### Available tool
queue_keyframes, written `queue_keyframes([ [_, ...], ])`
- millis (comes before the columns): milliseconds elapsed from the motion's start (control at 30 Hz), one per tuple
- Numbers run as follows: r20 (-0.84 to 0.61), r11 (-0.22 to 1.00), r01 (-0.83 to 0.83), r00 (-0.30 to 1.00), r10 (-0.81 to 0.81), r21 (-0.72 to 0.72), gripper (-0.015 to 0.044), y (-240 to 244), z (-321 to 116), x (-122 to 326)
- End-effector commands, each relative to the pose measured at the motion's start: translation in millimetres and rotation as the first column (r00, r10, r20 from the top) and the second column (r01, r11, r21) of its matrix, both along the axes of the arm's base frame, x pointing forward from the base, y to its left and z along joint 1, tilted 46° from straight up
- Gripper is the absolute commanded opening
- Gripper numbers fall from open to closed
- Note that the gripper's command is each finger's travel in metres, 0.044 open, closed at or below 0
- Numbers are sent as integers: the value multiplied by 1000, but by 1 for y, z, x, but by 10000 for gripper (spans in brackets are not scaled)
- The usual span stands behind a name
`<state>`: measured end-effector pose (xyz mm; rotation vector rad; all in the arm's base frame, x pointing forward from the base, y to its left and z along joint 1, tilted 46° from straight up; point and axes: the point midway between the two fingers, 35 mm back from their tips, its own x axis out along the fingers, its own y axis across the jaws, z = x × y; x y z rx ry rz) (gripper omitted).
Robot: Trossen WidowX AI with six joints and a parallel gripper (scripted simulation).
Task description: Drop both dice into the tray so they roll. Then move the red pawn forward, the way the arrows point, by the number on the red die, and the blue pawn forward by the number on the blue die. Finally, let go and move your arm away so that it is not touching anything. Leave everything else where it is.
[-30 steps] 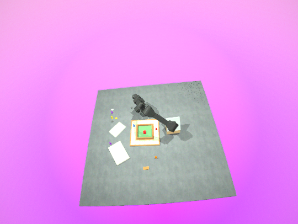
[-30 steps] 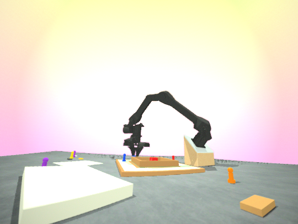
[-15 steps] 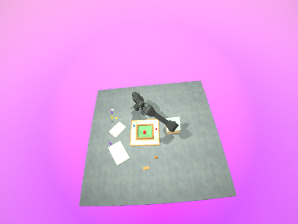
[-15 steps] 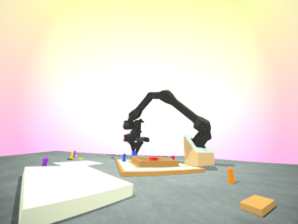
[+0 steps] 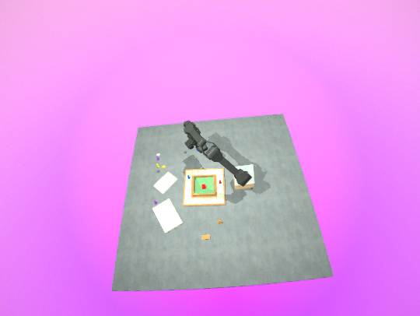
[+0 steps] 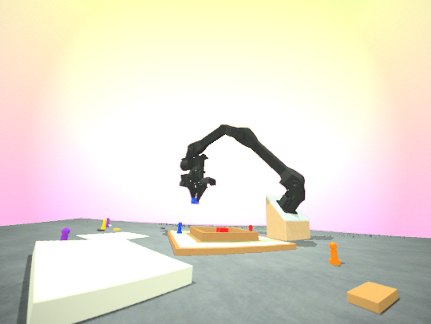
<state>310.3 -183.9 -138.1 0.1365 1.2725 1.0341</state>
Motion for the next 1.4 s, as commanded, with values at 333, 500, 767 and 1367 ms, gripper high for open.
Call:
queue_keyframes([
  [333, -182, 981, 187, 964, -192, -46, 0, 18, 22, 10],
  [500, -274, 955, 284, 915, -296, -82, 0, 30, 31, 14],
  [767, -406, 892, 424, 796, -449, -155, 0, 49, 45, 18],
  [1367, -605, 679, 624, 384, -697, -386, 0, 94, 72, 17],
])
